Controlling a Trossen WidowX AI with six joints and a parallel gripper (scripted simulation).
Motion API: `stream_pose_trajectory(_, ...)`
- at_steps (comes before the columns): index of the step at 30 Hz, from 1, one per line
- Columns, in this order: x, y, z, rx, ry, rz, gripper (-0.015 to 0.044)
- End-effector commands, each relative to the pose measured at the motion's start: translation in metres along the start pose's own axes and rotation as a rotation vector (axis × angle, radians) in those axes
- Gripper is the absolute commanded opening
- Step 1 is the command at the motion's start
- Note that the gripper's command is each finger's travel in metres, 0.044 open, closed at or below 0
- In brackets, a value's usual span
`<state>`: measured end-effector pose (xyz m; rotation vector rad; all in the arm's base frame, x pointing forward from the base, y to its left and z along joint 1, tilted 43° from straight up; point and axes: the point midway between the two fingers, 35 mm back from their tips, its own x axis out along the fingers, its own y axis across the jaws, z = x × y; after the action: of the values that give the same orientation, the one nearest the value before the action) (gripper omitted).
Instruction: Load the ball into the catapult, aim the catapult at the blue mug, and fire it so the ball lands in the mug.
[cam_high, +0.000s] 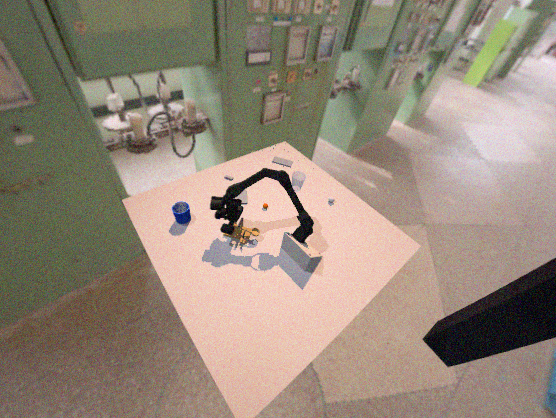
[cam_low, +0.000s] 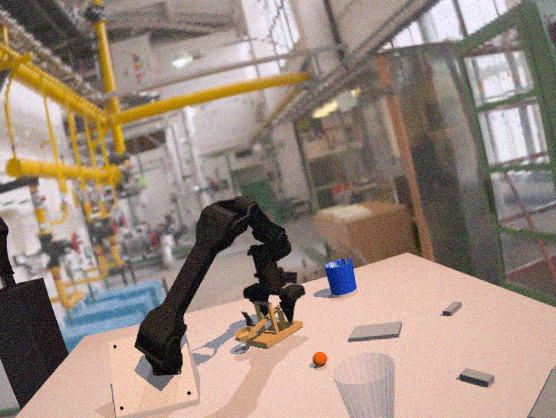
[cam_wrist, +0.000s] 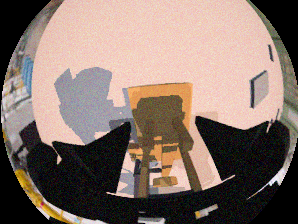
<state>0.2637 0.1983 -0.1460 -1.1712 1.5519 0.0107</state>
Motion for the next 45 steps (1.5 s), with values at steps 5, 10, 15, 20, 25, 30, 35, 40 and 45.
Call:
stream_pose_trajectory(5, -0.001, 0.0, 0.0, 0.001, -0.001, 0.0, 0.0204)
stream_pose_trajectory(10, -0.001, 0.0, 0.0, 0.001, -0.001, 0.0, 0.0112)
stream_pose_trajectory(15, -0.011, 0.0, 0.001, 0.0, -0.001, 0.001, 0.0039)
stream_pose_trajectory(20, -0.05, 0.0, 0.0, -0.001, -0.001, 0.0, 0.0)
stream_pose_trajectory(25, -0.048, 0.0, 0.001, -0.003, -0.001, -0.001, 0.0)
stream_pose_trajectory(30, -0.04, -0.001, 0.001, -0.003, -0.002, -0.001, 0.0)
stream_pose_trajectory(35, -0.032, -0.001, 0.002, -0.003, -0.002, -0.002, 0.0)
stream_pose_trajectory(40, -0.024, -0.001, 0.002, -0.004, -0.002, -0.002, 0.0)
stream_pose_trajectory(45, -0.015, -0.001, 0.002, -0.004, -0.002, -0.002, 0.0)
